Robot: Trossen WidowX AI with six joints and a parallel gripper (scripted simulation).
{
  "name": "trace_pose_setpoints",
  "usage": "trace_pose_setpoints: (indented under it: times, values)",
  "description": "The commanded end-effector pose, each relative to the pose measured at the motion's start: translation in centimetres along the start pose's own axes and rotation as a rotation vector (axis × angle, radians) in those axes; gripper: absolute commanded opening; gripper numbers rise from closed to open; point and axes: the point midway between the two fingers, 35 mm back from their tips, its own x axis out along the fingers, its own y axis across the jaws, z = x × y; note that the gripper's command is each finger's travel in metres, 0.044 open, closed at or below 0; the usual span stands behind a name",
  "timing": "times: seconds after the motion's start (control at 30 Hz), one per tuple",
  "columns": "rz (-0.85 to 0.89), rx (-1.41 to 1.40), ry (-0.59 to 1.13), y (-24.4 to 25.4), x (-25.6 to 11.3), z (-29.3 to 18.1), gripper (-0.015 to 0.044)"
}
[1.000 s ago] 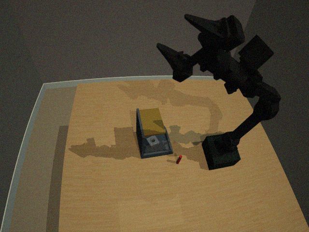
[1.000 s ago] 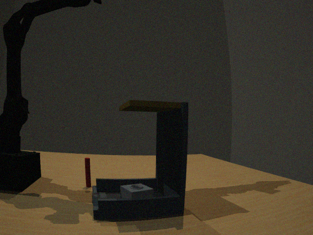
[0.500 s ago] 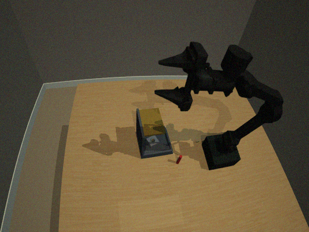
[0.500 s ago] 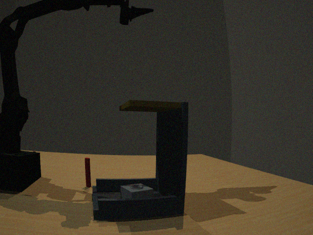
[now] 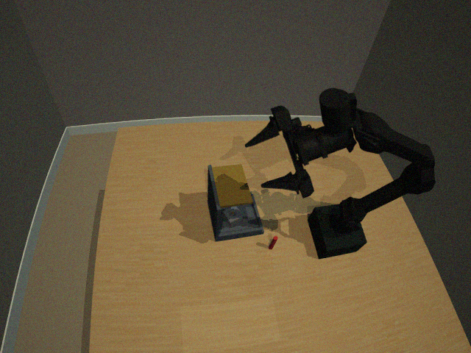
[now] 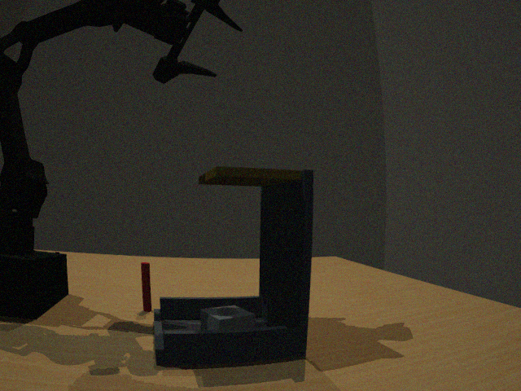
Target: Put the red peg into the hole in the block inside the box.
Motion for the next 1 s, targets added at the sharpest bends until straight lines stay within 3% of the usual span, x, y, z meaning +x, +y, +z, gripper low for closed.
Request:
trace_pose_setpoints:
  times: [0.0, 0.43, 0.97]
  values:
    - [-0.127, 0.199, -0.039, -3.5, -0.4, 2.2, 0.044]
    - [-0.417, 0.806, -0.188, -12.5, -3.1, 6.0, 0.044]
    - [-0.42, 0.815, -0.191, -13.7, -1.7, 7.1, 0.044]
